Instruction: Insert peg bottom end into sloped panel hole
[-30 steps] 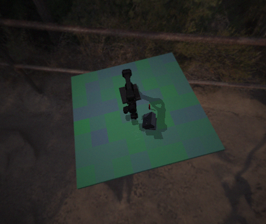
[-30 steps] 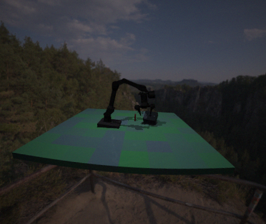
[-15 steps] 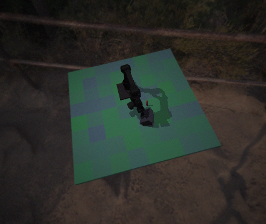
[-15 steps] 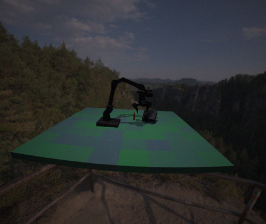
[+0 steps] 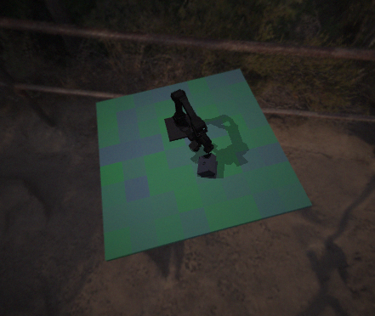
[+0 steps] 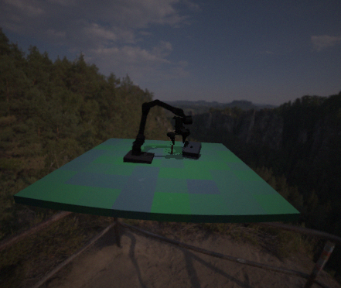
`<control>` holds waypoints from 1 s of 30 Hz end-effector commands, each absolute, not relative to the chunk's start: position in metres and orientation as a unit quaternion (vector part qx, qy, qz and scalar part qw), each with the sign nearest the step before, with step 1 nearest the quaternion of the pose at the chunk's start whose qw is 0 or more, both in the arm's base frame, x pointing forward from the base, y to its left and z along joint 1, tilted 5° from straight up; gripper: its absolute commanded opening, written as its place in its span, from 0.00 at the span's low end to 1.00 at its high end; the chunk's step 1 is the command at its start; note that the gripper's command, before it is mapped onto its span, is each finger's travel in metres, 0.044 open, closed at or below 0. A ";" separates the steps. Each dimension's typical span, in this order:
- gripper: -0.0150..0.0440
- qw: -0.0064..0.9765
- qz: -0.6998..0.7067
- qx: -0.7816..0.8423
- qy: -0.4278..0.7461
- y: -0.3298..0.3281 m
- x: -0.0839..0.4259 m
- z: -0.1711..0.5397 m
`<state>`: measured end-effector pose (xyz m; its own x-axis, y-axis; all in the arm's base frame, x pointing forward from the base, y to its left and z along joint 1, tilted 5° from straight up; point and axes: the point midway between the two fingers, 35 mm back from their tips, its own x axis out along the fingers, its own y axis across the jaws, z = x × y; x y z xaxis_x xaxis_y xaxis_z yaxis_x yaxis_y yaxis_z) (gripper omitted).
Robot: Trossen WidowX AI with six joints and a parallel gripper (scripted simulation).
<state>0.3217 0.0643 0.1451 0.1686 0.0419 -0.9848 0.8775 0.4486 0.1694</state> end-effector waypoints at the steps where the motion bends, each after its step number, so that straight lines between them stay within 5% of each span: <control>1: 1.00 0.658 -0.305 0.383 0.571 0.075 0.314 0.145; 30: 1.00 0.708 -0.203 0.233 0.635 0.126 0.279 0.127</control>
